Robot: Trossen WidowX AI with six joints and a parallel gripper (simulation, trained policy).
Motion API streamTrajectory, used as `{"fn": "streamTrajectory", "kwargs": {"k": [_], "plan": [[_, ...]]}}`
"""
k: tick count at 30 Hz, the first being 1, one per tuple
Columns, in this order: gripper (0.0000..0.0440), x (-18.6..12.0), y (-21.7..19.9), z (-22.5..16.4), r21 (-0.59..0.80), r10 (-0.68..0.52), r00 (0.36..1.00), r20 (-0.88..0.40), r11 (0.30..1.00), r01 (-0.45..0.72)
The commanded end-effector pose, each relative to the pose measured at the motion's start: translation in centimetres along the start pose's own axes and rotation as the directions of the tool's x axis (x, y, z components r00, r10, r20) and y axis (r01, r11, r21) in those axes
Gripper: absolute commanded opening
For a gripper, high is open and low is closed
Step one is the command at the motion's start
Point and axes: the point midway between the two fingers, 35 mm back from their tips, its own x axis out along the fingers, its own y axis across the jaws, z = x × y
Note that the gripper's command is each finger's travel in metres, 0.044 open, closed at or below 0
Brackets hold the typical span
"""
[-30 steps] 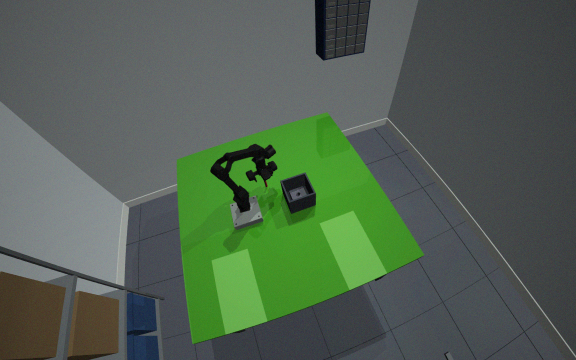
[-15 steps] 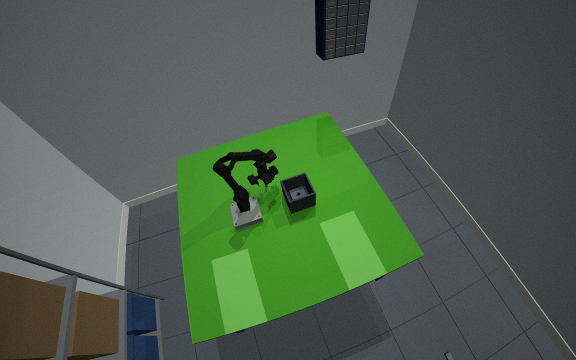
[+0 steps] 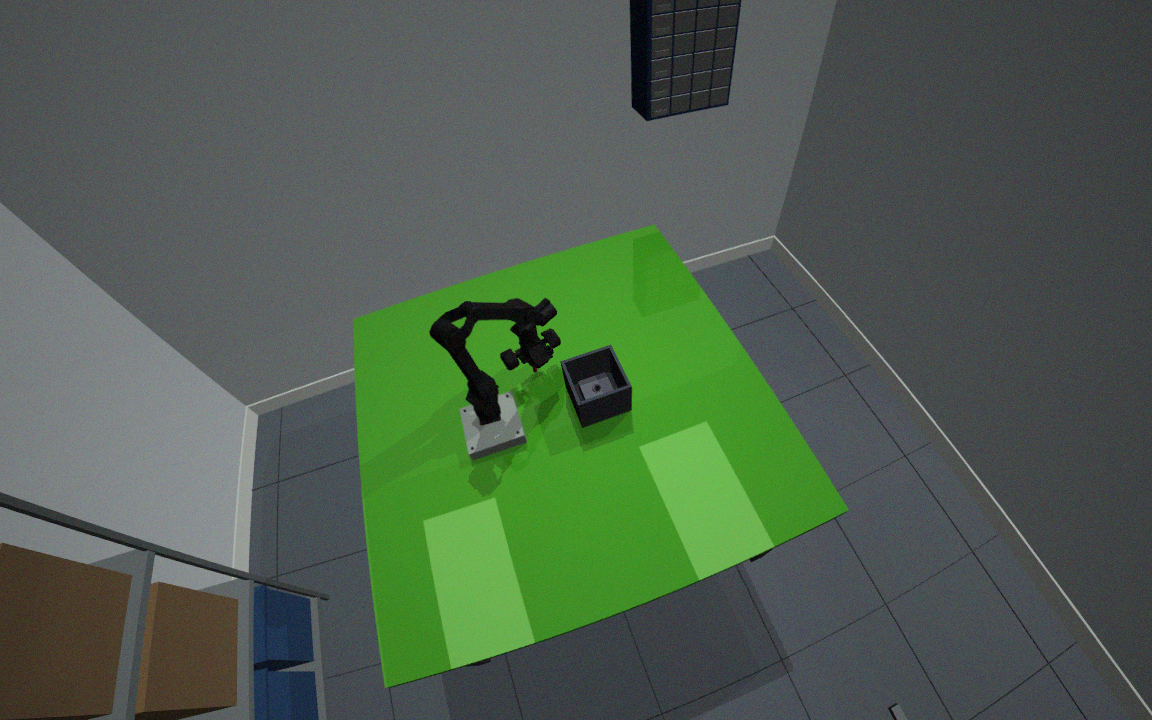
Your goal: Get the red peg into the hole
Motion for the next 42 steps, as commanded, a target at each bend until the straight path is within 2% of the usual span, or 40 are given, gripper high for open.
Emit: {"fn": "streamTrajectory", "kwargs": {"k": [1,10,19,32,42], "plan": [[0.0000,-0.9,0.9,-0.4,-0.008,0.038,0.999,-0.025,0.999,-0.038],[0.0000,-4.5,2.8,-1.2,-0.005,0.150,0.985,-0.081,0.988,-0.151],[0.0000,-9.1,4.2,-0.4,-0.024,0.261,0.962,-0.082,0.964,-0.264],[0.0000,-15.1,5.5,3.6,-0.033,0.374,0.927,0.003,0.927,-0.374],[0.0000,-16.5,5.7,7.5,-0.012,0.365,0.927,0.085,0.931,-0.365]]}}
